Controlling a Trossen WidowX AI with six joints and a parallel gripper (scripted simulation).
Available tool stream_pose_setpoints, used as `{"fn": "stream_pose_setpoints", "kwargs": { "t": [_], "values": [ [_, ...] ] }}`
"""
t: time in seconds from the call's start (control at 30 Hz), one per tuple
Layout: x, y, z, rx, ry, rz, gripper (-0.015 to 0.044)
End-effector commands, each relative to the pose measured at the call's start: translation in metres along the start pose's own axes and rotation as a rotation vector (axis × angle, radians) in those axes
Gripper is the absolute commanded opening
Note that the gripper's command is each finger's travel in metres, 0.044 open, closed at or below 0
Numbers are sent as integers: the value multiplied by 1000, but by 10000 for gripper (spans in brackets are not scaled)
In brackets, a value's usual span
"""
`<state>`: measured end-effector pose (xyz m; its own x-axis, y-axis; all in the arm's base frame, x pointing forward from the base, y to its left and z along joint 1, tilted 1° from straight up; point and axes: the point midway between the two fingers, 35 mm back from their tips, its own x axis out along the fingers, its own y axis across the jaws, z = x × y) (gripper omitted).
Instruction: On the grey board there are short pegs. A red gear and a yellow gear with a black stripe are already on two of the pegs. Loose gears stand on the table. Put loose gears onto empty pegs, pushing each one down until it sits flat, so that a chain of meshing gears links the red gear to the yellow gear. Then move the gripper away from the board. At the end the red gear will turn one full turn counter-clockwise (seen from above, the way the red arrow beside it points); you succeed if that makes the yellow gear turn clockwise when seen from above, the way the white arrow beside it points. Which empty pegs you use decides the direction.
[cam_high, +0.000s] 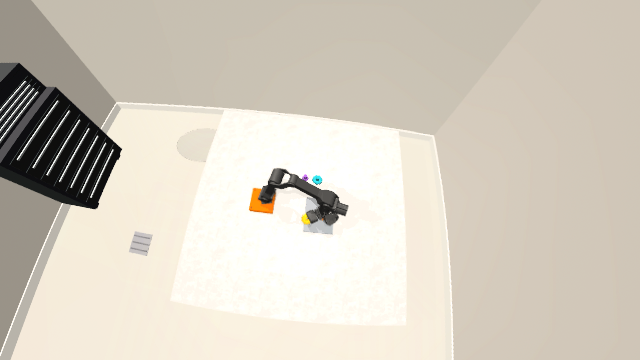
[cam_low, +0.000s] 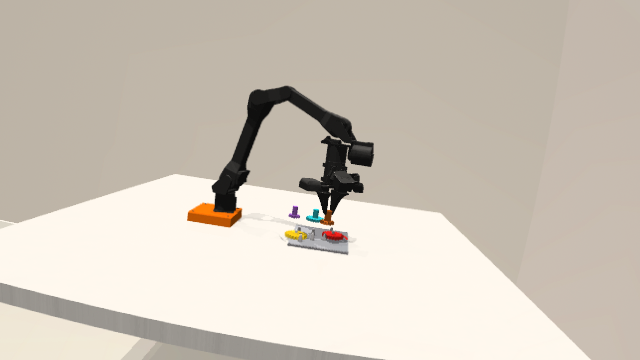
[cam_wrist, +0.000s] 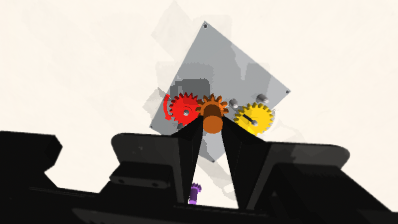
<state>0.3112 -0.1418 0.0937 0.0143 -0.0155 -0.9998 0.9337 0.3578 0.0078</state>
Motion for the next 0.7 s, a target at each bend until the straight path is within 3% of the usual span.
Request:
{"fn": "stream_pose_setpoints", "kwargs": {
  "t": [0.0, 0.3, 0.67],
  "values": [
    [5, -1, 0, -69, -1, -5, 0],
    [19, -2, 0, -156, 0, -5, 0],
    [34, -1, 0, 38, -1, -5, 0]
  ]
}}
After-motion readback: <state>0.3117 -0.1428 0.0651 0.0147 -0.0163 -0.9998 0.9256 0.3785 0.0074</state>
